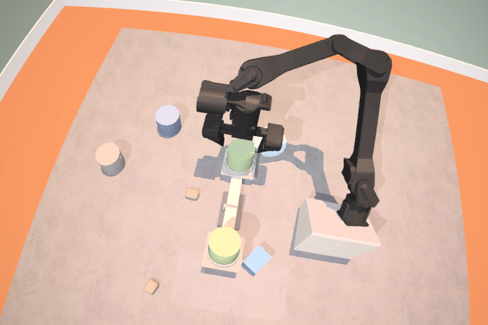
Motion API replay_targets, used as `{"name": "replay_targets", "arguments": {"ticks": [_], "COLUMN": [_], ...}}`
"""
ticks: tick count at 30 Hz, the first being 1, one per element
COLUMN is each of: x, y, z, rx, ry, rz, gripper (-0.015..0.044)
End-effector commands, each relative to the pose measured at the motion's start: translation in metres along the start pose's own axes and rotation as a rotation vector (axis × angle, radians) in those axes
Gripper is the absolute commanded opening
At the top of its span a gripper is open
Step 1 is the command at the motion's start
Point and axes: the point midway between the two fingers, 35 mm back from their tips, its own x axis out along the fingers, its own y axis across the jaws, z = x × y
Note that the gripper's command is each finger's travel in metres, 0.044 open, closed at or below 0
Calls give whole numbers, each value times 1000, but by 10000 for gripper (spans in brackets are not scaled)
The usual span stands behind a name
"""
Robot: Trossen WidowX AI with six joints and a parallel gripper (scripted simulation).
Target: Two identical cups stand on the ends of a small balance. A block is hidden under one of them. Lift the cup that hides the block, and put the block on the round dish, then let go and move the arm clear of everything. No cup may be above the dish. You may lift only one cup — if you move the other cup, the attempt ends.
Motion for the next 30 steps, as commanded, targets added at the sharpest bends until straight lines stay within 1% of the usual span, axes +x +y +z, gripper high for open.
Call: {"name": "replay_targets", "arguments": {"ticks": [1,30], "x": [8,54], "y": [-1,-3], "z": [-1,-1], "rx": [-7,-7], "ry": [3,-1], "rz": [-11,-11], "gripper": [440,440]}}
